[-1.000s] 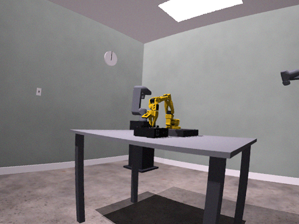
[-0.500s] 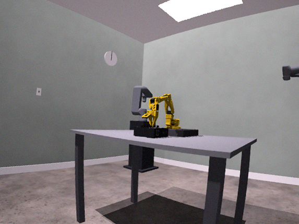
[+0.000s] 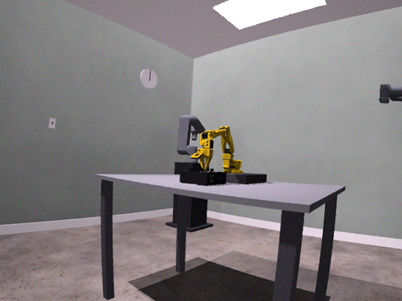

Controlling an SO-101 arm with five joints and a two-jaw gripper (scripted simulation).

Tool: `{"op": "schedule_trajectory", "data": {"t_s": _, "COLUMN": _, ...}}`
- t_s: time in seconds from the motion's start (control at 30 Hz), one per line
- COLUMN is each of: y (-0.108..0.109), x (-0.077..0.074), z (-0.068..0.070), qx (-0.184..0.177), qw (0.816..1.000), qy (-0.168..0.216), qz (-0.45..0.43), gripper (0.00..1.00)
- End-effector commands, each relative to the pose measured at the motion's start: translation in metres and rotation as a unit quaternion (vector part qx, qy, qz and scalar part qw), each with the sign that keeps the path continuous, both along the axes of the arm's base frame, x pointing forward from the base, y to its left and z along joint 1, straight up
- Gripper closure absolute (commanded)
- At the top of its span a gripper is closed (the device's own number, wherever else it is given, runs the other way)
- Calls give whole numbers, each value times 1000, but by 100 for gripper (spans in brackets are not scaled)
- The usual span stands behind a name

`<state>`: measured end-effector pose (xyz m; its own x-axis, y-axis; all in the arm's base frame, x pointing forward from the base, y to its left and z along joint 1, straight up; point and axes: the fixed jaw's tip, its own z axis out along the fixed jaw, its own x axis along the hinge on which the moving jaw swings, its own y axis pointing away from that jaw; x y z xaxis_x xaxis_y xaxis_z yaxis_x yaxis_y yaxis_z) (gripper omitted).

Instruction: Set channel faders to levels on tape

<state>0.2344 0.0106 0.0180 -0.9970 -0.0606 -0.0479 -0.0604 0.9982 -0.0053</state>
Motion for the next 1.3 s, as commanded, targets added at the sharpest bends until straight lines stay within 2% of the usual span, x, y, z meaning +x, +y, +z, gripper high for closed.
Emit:
{"op": "schedule_trajectory", "data": {"t_s": 0.0, "y": -2, "x": -7, "z": -9, "qx": 1, "qw": 1000, "qy": 23, "qz": 10, "gripper": 100}}
{"op": "schedule_trajectory", "data": {"t_s": 1.27, "y": -8, "x": -5, "z": -5, "qx": 1, "qw": 1000, "qy": 23, "qz": 10, "gripper": 100}}
